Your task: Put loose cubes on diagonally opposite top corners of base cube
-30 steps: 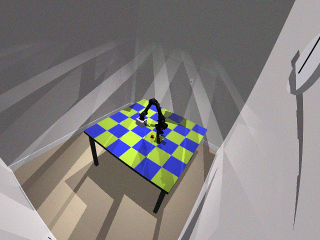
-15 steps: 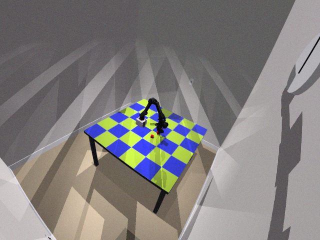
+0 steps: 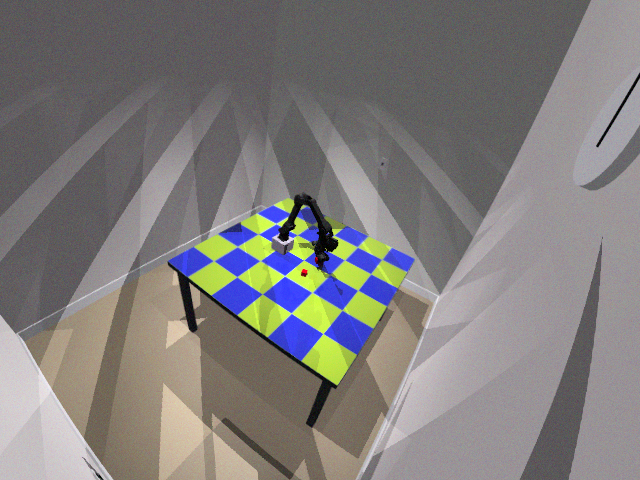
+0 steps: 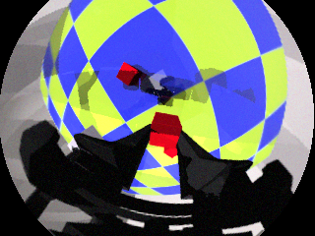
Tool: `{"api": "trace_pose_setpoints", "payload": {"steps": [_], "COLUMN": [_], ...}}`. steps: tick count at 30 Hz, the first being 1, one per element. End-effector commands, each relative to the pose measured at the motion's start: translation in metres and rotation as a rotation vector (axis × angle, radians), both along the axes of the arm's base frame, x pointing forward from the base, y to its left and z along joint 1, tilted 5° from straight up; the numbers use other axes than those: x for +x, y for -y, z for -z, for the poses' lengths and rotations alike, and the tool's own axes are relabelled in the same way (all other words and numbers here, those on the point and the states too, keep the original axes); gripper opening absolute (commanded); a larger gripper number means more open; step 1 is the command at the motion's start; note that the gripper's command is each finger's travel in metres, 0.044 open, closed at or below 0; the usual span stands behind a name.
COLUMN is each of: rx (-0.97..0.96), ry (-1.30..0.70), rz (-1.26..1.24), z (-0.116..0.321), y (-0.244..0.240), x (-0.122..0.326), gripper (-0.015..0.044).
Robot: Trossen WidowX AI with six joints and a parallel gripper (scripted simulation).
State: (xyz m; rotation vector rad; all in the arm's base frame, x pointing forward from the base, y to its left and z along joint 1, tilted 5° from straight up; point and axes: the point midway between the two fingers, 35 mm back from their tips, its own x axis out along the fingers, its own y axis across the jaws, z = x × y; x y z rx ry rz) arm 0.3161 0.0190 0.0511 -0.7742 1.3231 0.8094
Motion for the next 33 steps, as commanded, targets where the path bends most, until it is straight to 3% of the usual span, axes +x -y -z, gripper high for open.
{"api": "trace_pose_setpoints", "payload": {"steps": [1,14,33], "rx": [-0.004,-0.003,0.035], "ry": [0.005,0.004,-0.03], "rz": [-0.003,0.014,0.506], "z": [-0.015,-0.042,-0.025], "y": [0.002,0.002,-0.042], "x": [-0.001,-0.007,-0.02], "gripper": [0.0105,0.0105,0.0105]}}
